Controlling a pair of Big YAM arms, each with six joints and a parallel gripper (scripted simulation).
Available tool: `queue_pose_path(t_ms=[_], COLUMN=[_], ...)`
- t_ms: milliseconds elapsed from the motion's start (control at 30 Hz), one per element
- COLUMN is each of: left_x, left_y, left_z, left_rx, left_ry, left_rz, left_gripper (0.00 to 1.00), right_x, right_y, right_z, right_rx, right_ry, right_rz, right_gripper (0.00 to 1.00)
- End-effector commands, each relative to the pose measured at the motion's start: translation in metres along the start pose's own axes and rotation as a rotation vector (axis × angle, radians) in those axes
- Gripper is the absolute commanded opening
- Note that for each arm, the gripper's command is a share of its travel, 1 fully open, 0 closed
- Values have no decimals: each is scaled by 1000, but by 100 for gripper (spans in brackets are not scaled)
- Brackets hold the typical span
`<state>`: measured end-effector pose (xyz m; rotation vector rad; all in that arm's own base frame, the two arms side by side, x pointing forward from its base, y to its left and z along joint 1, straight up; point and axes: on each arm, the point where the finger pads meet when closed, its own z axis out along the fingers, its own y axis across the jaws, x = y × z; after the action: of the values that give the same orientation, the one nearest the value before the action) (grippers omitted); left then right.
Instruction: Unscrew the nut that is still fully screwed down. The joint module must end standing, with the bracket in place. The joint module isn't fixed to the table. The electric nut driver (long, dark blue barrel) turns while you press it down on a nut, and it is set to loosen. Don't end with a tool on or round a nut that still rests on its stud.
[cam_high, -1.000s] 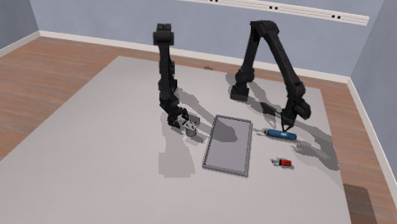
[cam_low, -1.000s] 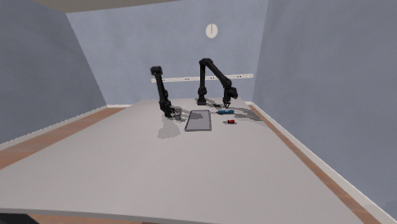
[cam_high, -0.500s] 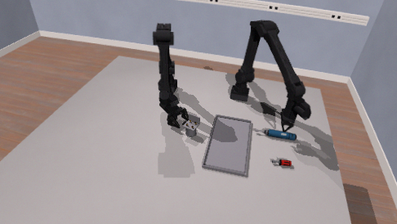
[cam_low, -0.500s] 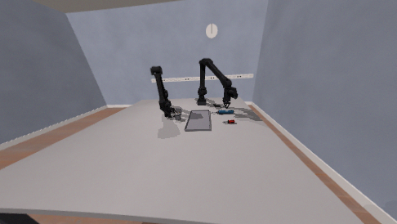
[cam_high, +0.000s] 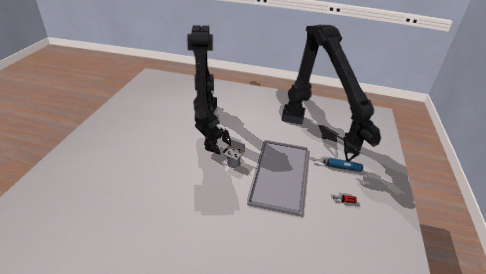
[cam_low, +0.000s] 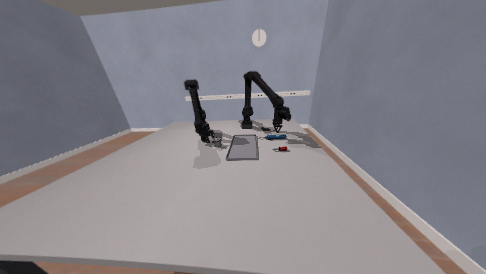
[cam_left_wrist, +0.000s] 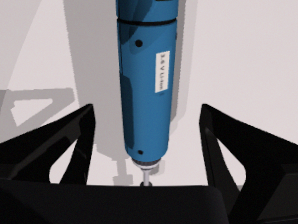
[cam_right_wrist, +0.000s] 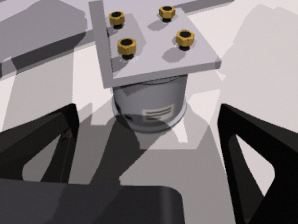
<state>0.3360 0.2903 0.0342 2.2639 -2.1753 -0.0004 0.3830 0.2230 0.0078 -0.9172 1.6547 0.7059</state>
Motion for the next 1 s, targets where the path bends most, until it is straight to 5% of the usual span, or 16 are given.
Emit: queue_pose_path(t_ms=[0, 967], left_x=[-9, -9], left_y=[-10, -10], left_z=[-12, -12], left_rx=[27, 27], left_ry=[-21, -21], left_rz=[0, 0], left_gripper=[65, 65], right_x=[-14, -60], right_y=[-2, -2], right_z=[-5, -17], right_rx=[3, 4], right_ry=[-4, -6], right_rz=[-15, -14], right_gripper=[86, 86])
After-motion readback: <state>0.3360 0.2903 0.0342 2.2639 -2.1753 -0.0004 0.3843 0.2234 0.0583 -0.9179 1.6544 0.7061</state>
